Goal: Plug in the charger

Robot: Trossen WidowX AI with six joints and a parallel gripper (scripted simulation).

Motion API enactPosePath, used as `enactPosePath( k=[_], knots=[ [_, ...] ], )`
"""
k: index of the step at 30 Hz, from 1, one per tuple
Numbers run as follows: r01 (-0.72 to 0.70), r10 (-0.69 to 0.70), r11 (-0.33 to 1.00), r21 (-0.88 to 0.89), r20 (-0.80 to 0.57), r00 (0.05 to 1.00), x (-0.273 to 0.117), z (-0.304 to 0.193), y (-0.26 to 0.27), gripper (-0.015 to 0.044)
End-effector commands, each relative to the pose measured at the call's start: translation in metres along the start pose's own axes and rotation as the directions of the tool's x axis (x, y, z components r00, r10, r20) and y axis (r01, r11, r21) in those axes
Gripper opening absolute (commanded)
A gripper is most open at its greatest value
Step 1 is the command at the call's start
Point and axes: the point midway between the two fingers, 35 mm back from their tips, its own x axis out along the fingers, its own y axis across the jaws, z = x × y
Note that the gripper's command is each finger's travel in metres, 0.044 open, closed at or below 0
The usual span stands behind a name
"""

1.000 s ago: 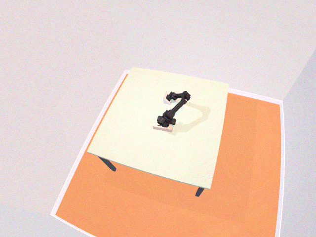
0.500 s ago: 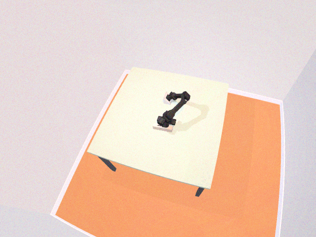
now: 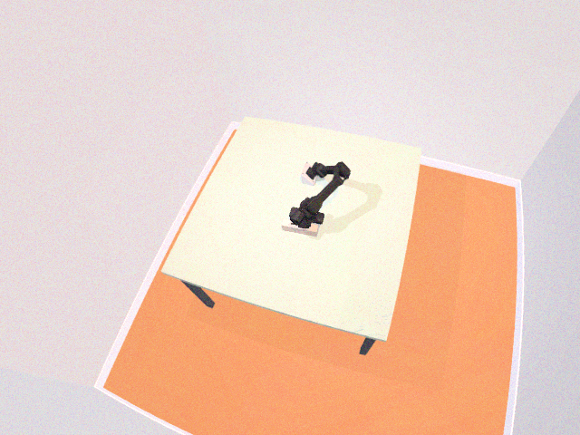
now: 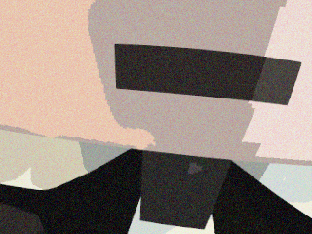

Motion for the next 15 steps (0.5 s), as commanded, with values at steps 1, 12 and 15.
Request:
enactPosePath(
  k=[1,12,15],
  knots=[
    [-0.001,0.001,1.000,-0.022,0.024,1.000,-0.0016,0.0096,0.0020,0.0000],
    [-0.001,0.001,1.000,-0.022,0.023,1.000,-0.0013,0.0083,0.0020,0.0000],
    [-0.001,0.001,1.000,-0.022,0.023,1.000,-0.0012,0.0079,0.0020,0.0000]
  ],
)
